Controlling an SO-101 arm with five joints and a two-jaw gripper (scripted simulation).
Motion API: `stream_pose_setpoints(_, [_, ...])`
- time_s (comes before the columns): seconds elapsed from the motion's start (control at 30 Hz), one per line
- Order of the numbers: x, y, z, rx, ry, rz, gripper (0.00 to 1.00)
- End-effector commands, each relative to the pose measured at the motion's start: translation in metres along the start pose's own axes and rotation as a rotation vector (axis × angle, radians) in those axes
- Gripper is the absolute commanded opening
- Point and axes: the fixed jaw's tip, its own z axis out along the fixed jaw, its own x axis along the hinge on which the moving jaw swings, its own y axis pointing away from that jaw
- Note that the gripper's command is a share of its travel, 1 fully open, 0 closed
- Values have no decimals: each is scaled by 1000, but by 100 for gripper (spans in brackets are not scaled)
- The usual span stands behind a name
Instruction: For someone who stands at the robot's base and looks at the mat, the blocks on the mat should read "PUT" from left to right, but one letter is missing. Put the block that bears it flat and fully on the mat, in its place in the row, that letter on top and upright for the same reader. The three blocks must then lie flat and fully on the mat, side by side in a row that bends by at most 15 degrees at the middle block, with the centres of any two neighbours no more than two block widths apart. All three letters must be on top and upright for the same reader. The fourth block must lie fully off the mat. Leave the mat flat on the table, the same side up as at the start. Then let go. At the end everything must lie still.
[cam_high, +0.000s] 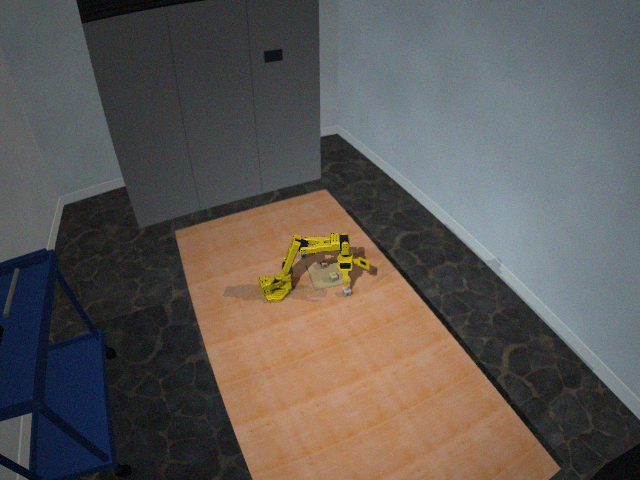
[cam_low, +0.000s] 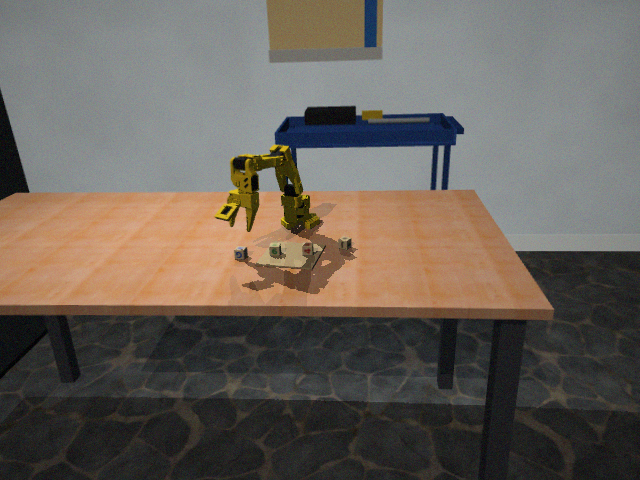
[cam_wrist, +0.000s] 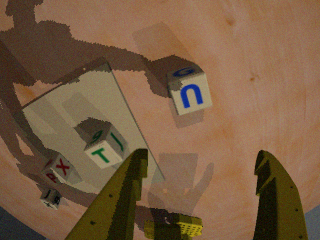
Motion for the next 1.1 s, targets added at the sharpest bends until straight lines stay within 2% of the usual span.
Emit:
stream_pose_setpoints(0.0, [-6,0,-11,-5,-63,0,32])
stream_pose_setpoints(0.13, [-7,0,-15,-7,-81,0,32])
stream_pose_setpoints(0.23, [-8,0,-24,-10,-124,0,32])
stream_pose_setpoints(0.47, [-10,0,-65,-23,-312,0,32])
stream_pose_setpoints(0.53, [-10,0,-65,-23,-312,0,32])
stream_pose_setpoints(0.67, [-7,0,-91,-32,-431,0,32])
stream_pose_setpoints(0.8, [-4,0,-109,-38,-519,0,32])
stream_pose_setpoints(0.9, [-2,-1,-116,-41,-552,0,32])
stream_pose_setpoints(1.07, [-1,-1,-118,-41,-562,0,32])
